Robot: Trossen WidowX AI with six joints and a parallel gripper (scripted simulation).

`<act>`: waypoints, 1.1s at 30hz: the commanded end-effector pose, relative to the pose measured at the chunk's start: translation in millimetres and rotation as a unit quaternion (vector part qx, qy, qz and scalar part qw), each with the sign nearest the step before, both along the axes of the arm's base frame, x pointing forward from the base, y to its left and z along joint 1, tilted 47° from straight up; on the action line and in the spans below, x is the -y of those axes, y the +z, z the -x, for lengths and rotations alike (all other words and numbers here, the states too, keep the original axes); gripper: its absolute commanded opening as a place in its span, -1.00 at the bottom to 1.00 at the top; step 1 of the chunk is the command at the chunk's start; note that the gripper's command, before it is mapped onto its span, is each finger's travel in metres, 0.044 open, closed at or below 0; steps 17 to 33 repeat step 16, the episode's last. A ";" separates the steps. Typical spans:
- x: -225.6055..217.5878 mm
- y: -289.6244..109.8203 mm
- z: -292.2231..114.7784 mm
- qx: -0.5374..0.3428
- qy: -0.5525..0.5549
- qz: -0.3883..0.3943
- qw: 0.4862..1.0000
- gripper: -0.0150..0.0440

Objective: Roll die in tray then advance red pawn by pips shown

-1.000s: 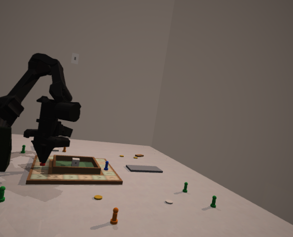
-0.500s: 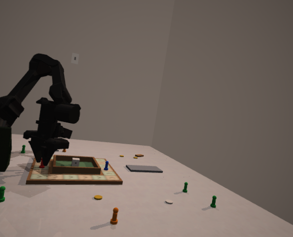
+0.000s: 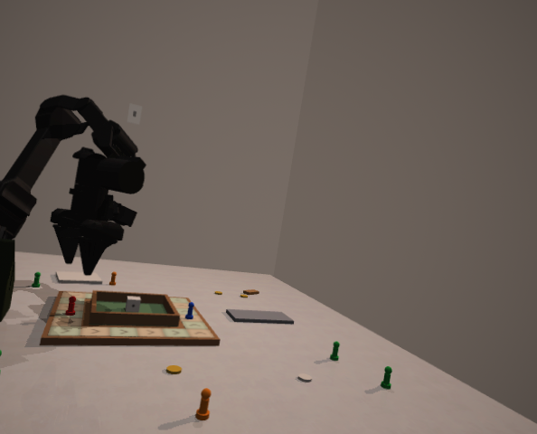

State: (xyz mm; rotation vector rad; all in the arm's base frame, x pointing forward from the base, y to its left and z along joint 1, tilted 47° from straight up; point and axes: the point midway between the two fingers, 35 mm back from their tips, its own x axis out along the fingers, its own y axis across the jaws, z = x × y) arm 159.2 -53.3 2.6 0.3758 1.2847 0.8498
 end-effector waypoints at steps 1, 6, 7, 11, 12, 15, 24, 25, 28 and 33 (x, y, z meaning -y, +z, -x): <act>27.1 45.9 -4.8 -0.122 -0.123 0.000 0.985 1.00; 30.6 55.1 -4.5 -0.149 -0.148 -0.002 0.978 1.00; 30.6 55.1 -4.5 -0.149 -0.148 -0.002 0.978 1.00; 27.1 46.6 -5.2 -0.126 -0.127 -0.003 0.984 1.00; 27.1 46.6 -5.2 -0.126 -0.127 -0.003 0.984 1.00; 27.1 46.6 -5.2 -0.126 -0.127 -0.003 0.984 1.00; 27.1 46.6 -5.2 -0.126 -0.127 -0.003 0.984 1.00; 27.1 46.6 -5.2 -0.126 -0.127 -0.003 0.984 1.00; 27.1 46.6 -5.2 -0.126 -0.127 -0.003 0.984 1.00; 27.1 46.6 -5.2 -0.126 -0.127 -0.003 0.984 1.00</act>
